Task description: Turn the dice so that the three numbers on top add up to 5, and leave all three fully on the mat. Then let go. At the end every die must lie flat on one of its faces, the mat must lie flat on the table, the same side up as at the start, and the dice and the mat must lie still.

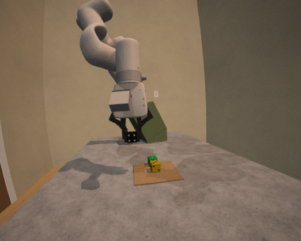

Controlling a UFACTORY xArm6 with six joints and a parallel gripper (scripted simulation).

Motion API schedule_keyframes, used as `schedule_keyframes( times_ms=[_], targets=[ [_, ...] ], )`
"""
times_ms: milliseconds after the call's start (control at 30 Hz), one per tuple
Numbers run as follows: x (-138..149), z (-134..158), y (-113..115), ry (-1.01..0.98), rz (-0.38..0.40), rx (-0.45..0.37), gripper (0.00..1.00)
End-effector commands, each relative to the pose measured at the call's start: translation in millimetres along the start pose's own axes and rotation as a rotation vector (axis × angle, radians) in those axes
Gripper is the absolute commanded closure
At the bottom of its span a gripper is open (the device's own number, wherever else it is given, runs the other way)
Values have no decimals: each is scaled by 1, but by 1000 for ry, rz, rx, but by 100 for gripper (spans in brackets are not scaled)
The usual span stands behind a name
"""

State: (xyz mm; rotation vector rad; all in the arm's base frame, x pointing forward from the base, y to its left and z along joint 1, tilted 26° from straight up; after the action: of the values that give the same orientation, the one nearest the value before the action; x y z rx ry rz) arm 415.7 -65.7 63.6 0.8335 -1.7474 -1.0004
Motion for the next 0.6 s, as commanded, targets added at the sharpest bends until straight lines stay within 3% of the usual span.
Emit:
schedule_keyframes(
  times_ms=[0, 33, 100, 567],
  targets=[
    [-51, -26, -5, 93, 7, -25, 73],
    [-69, -29, -4, 126, 5, -27, 73],
    [-77, -30, -4, 140, 4, -28, 73],
    [-78, -30, -4, 143, 4, -28, 73]
  ],
)
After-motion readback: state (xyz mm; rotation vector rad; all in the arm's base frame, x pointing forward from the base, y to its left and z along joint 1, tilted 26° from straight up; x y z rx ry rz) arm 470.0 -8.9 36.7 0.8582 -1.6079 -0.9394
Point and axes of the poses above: the point where the finger pads meet when closed, its own y axis back along the fingers, its own x axis across the jaws, z = x × y, the point moved 8 cm from there along y, back along the fingers, and after that the axes turned 9 degrees about -y, right-handed, at the moved point
